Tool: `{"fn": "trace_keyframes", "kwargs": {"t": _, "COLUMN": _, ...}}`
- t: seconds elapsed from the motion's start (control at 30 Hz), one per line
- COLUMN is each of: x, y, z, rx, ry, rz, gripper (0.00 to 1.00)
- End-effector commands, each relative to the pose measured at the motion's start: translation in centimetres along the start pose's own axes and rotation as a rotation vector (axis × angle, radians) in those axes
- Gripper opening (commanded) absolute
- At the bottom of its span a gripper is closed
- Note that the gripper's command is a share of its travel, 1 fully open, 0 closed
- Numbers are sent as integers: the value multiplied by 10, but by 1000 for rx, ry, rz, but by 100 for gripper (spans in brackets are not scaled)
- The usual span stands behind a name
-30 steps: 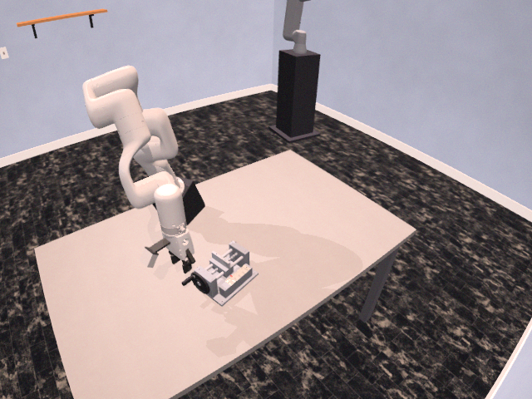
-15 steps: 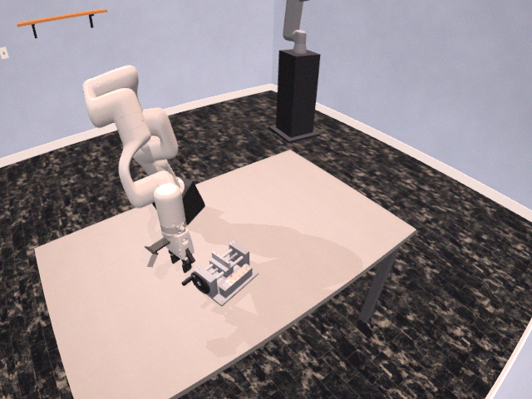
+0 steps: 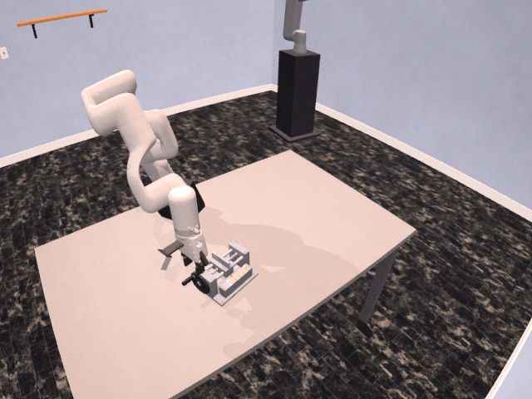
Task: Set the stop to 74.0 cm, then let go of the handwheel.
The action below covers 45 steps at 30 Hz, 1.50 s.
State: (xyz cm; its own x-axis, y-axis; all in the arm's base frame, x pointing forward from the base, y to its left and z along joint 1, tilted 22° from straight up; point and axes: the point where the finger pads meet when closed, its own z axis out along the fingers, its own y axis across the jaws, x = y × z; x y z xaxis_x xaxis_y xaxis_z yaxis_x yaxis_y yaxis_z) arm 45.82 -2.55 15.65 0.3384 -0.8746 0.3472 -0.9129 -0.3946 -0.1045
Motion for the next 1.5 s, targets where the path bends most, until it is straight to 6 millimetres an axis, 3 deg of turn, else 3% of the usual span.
{"fn": "trace_keyframes", "kwargs": {"t": 0.0, "x": -9, "y": -23, "z": 0, "rx": -1, "ry": 6, "rz": -1, "gripper": 57}}
{"fn": "trace_keyframes", "kwargs": {"t": 0.13, "x": -15, "y": -34, "z": 0, "rx": -1, "ry": 6, "rz": -1, "gripper": 57}}
{"fn": "trace_keyframes", "kwargs": {"t": 0.33, "x": -15, "y": -35, "z": 2, "rx": -1, "ry": 6, "rz": -1, "gripper": 57}}
{"fn": "trace_keyframes", "kwargs": {"t": 0.53, "x": -15, "y": -35, "z": 24, "rx": -1, "ry": 6, "rz": -1, "gripper": 57}}
{"fn": "trace_keyframes", "kwargs": {"t": 1.47, "x": -15, "y": -35, "z": 25, "rx": -1, "ry": 6, "rz": -1, "gripper": 57}}
